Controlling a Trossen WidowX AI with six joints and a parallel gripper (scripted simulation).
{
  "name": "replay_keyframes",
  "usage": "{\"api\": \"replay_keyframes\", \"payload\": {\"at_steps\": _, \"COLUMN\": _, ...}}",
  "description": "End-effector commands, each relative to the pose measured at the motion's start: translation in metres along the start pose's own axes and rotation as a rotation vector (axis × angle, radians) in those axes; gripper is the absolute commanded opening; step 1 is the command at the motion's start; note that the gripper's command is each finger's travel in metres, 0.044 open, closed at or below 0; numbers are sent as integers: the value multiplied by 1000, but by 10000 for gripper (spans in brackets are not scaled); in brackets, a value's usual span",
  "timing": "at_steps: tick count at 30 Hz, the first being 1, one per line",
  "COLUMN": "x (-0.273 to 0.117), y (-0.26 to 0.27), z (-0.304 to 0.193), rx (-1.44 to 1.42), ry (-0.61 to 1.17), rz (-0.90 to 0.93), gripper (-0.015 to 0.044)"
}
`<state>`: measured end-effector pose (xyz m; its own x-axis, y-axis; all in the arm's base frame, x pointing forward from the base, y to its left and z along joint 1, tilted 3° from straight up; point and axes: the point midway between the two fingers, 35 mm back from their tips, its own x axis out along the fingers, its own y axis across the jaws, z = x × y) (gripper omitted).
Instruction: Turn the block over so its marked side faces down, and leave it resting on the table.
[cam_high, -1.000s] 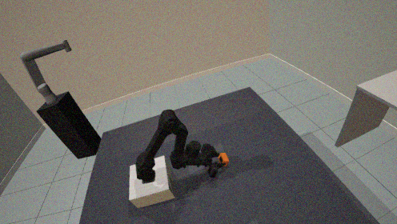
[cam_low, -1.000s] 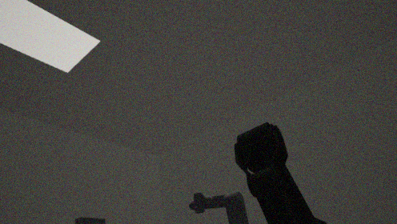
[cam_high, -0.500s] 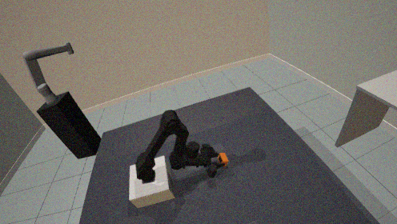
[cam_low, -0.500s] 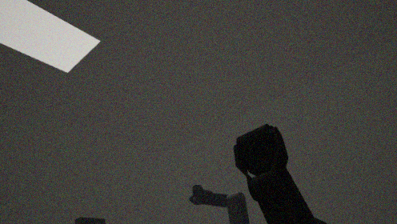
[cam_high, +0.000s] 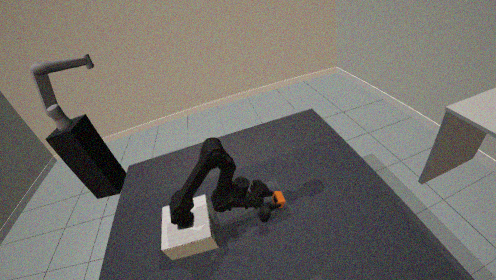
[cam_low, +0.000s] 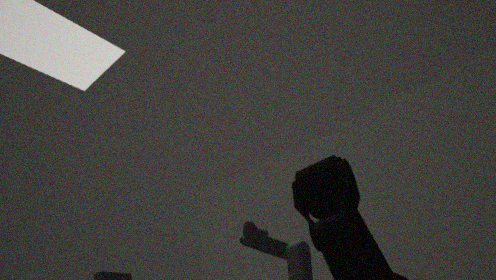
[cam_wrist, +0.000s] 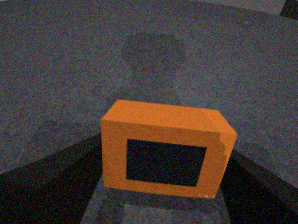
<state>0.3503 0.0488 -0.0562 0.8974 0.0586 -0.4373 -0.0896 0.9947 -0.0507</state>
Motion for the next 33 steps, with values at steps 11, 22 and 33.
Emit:
{"api": "replay_keyframes", "payload": {"at_steps": 11, "x": 0, "y": 0, "z": 0, "rx": -5, "ry": -3, "rz": -3, "gripper": 440}}
{"api": "replay_keyframes", "payload": {"at_steps": 22, "x": 0, "y": 0, "z": 0, "rx": -5, "ry": -3, "rz": -3, "gripper": 440}}
{"api": "replay_keyframes", "payload": {"at_steps": 33, "x": 0, "y": 0, "z": 0, "rx": -5, "ry": -3, "rz": -3, "gripper": 440}}
